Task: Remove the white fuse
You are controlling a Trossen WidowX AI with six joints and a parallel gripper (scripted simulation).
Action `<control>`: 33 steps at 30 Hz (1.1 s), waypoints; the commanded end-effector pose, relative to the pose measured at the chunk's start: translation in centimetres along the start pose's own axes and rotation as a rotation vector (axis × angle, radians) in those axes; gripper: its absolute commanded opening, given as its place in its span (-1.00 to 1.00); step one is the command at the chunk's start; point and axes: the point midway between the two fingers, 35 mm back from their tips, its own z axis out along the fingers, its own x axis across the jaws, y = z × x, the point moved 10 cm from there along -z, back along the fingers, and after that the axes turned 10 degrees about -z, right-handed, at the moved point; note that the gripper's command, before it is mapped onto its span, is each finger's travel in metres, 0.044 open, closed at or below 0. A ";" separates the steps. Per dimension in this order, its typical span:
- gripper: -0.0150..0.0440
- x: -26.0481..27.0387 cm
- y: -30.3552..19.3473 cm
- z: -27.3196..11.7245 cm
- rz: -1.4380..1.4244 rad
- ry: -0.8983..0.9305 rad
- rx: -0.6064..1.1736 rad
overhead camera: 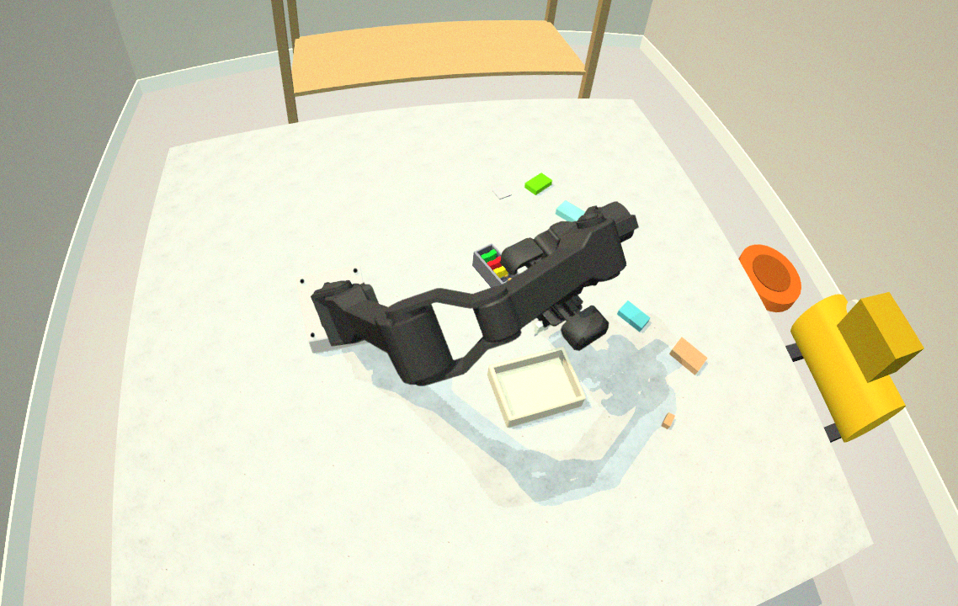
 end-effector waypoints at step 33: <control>-0.49 -4.6 -4.7 3.3 0.000 -0.019 0.020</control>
